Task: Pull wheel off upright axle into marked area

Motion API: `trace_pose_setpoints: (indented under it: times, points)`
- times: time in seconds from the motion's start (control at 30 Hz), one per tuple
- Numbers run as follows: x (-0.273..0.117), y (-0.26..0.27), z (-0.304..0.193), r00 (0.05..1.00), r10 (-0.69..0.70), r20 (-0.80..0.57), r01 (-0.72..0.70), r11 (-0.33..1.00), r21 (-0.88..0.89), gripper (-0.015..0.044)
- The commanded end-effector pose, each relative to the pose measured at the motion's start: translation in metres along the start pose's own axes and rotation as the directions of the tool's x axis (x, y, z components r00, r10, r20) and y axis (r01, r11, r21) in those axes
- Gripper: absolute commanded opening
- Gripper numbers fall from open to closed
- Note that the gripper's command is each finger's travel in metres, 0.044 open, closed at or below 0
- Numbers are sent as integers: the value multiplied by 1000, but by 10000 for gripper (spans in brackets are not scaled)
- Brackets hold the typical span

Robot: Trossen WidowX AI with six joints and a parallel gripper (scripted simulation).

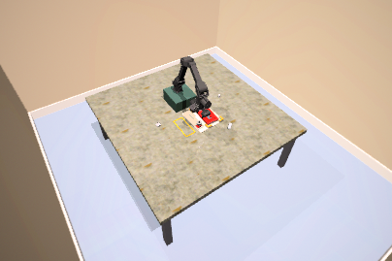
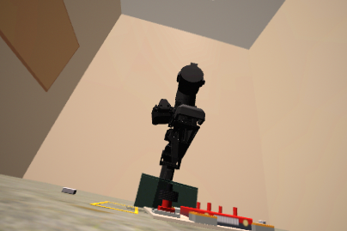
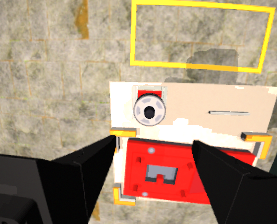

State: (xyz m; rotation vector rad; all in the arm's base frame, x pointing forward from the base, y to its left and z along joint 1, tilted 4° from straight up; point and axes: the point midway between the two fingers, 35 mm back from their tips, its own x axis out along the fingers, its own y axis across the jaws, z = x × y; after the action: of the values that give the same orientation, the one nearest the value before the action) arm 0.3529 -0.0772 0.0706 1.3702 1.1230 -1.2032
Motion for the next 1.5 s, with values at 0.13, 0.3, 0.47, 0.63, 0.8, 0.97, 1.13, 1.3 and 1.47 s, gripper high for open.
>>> trace_pose_setpoints:
  times: [0.13,0.3,0.47,0.63,0.8,0.97,1.13,1.3,1.47]
  points:
    - [13,4,5,1000,-6,5,6,1000,10,300]
    - [67,3,6,1000,-6,5,6,1000,10,300]
    - [76,3,7,1000,-6,5,6,1000,10,300]
    - [74,0,6,1000,-24,-1,24,1000,6,273]
    - [74,0,6,1000,-24,-1,24,1000,6,240]
    - [74,0,6,1000,-24,-1,24,1000,6,207]
    - [74,0,6,1000,-24,-1,24,1000,6,173]
    - [74,0,6,1000,-24,-1,24,1000,6,81]
    - [73,0,6,1000,-23,-1,23,1000,6,0]
